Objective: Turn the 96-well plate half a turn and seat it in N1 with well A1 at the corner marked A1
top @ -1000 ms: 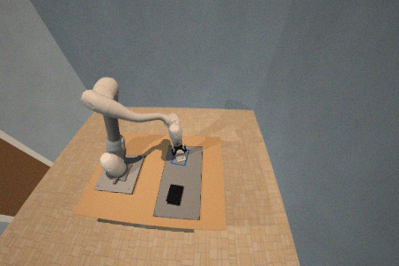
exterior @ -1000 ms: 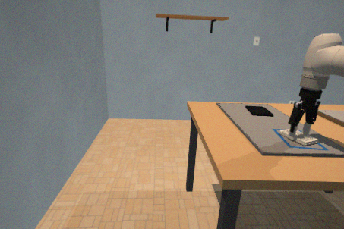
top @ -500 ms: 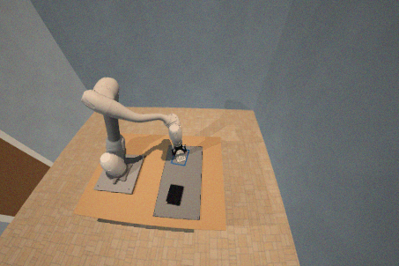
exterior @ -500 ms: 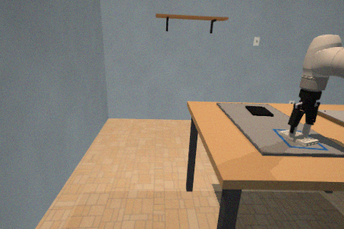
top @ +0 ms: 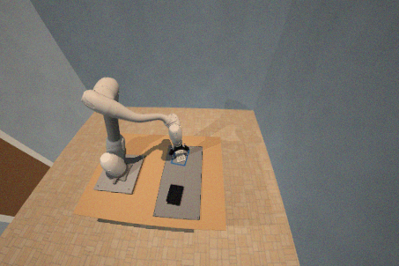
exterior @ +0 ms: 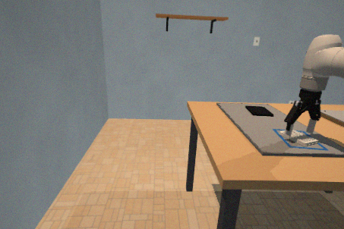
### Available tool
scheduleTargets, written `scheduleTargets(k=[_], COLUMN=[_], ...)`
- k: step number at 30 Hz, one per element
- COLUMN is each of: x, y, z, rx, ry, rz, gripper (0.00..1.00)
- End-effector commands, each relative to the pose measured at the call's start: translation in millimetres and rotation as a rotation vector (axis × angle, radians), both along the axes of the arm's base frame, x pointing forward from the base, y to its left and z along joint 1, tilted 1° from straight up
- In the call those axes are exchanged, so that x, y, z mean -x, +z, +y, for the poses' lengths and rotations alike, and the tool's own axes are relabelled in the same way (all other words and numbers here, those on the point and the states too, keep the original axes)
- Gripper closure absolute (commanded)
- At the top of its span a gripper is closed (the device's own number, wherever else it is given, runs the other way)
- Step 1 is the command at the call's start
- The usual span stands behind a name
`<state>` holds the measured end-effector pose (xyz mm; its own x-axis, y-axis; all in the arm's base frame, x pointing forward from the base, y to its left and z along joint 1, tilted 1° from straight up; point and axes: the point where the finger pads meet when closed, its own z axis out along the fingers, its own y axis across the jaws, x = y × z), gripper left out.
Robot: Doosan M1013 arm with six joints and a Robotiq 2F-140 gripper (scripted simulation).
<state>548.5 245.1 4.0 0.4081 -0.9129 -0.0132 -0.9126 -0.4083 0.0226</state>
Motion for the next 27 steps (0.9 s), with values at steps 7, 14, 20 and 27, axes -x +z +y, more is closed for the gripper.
scheduleTargets(k=[7, 14, 20, 27], x=[0, -1, -1, -1], y=[5.4, 24.1, 34.8, 53.4], z=[0, 0, 0, 0], rx=[0.0, 0.0, 0.0, 0.0], ry=[0.0, 0.0, 0.0, 0.0], rz=[0.0, 0.0, 0.0, 0.0], gripper=[0.0, 0.0, 0.0, 0.0])
